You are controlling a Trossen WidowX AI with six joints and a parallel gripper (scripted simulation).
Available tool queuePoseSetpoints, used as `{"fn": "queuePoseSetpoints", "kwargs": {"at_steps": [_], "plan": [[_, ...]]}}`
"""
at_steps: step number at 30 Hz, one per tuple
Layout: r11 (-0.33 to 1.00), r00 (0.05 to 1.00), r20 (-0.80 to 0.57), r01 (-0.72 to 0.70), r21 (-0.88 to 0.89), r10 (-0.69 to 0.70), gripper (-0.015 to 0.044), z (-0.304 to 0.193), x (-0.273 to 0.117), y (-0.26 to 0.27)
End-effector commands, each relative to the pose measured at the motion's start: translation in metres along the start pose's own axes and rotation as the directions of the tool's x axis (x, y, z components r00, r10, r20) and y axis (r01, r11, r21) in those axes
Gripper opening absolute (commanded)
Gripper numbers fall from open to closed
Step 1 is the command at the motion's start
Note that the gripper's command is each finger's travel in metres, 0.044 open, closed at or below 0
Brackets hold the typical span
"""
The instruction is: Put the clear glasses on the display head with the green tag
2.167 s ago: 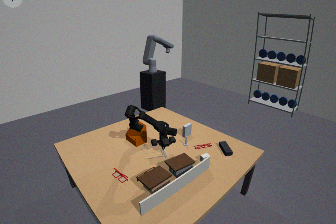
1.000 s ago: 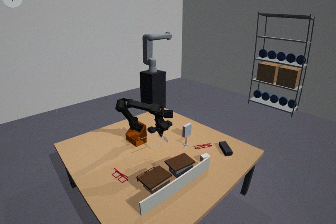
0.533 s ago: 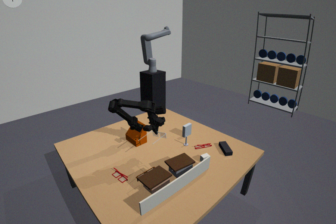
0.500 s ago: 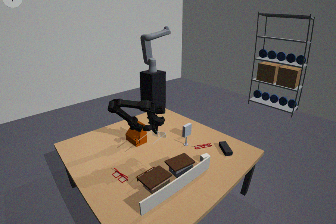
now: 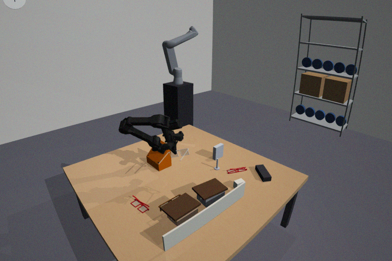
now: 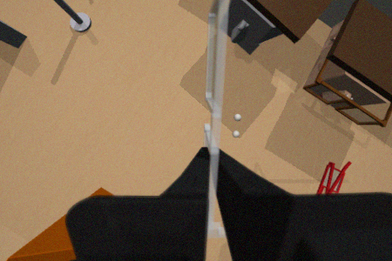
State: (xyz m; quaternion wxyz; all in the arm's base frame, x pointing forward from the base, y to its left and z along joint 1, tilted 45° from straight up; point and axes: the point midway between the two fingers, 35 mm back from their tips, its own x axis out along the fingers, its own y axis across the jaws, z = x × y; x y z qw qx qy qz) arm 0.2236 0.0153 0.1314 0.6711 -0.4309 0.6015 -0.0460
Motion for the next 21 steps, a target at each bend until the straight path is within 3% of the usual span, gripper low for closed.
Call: {"fn": "queuePoseSetpoints", "kwargs": {"at_steps": [1,21], "plan": [[0.996,1.0,0.024,0.015,-0.082,-0.013,0.0,-0.01,-0.006,-0.005],[0.849,0.984,0.17,0.139,-0.51,-0.059,0.0,-0.06,-0.032,-0.025]]}}
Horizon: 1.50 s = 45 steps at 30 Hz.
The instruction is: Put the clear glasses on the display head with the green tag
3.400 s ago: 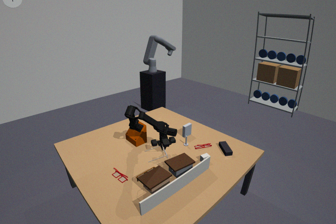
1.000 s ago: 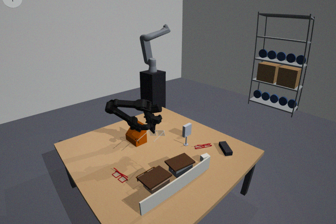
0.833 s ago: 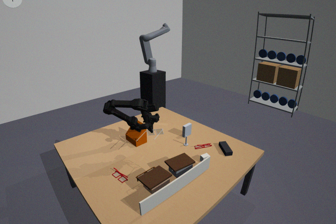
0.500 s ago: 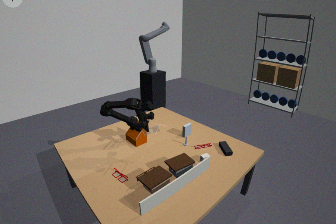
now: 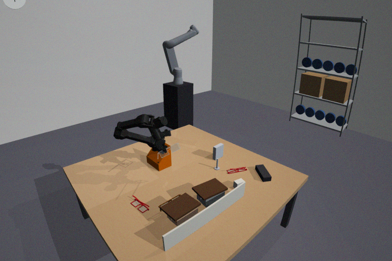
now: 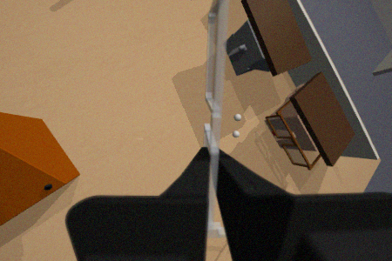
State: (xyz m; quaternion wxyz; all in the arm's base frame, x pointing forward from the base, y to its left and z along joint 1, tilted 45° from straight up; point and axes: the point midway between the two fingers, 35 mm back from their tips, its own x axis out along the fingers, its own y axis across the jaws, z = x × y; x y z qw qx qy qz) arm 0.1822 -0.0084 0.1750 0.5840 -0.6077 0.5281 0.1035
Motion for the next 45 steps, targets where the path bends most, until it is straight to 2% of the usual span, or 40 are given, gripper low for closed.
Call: {"fn": "queuePoseSetpoints", "kwargs": {"at_steps": [1,16,32,35,45], "plan": [[0.996,1.0,0.013,0.025,-0.081,-0.024,0.0,-0.011,-0.004,0.003],[0.902,0.99,0.085,0.136,-0.409,-0.11,0.0,-0.047,-0.016,0.015],[0.675,0.967,0.152,0.252,-0.694,-0.204,0.0,-0.082,-0.019,0.035],[0.648,0.964,0.158,0.261,-0.716,-0.213,0.0,-0.084,-0.019,0.037],[0.676,0.967,0.155,0.251,-0.693,-0.2,0.0,-0.081,-0.02,0.034]]}}
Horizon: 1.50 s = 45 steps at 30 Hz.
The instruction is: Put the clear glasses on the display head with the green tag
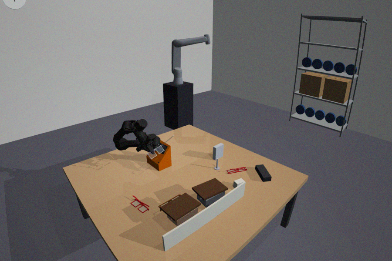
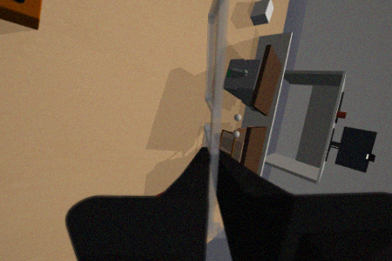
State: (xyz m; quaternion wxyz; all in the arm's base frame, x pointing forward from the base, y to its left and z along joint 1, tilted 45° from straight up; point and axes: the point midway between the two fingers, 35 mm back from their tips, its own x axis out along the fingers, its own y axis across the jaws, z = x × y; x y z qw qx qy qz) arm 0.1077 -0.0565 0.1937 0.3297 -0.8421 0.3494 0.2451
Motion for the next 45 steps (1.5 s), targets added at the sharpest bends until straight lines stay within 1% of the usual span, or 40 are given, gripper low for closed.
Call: {"fn": "queuePoseSetpoints", "kwargs": {"at_steps": [1,13,29,45], "plan": [[1.0,1.0,0.002,0.001,0.004,-0.001,0.0,0.0,0.0,-0.001],[1.0,1.0,0.001,-0.014,0.012,0.014,0.0,0.001,0.001,-0.004],[0.985,0.989,-0.001,-0.15,0.084,0.151,0.0,0.006,0.015,-0.036],[0.945,0.958,-0.005,-0.284,0.162,0.288,0.0,0.018,0.042,-0.064]]}}
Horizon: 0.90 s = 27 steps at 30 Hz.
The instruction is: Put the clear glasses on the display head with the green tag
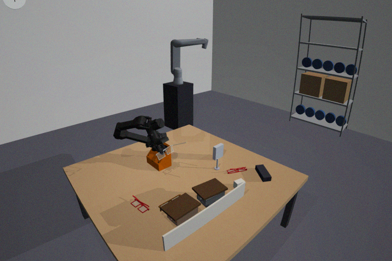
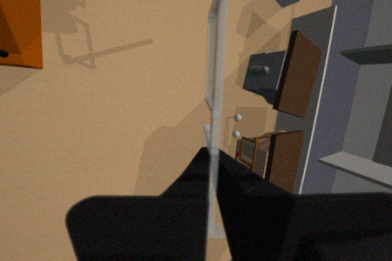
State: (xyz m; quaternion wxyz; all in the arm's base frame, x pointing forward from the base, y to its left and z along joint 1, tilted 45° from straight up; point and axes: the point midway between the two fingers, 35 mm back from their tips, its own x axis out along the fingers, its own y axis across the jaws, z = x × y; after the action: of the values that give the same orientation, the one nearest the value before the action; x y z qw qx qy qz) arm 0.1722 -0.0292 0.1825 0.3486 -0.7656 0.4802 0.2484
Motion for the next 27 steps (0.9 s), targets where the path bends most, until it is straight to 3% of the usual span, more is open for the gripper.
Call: {"fn": "queuePoseSetpoints", "kwargs": {"at_steps": [1,27], "plan": [[0.999,0.999,0.0,-0.033,0.02,0.033,0.0,0.005,0.005,-0.008],[0.956,0.965,-0.042,-0.25,0.155,0.259,0.0,0.044,0.062,-0.042]]}}
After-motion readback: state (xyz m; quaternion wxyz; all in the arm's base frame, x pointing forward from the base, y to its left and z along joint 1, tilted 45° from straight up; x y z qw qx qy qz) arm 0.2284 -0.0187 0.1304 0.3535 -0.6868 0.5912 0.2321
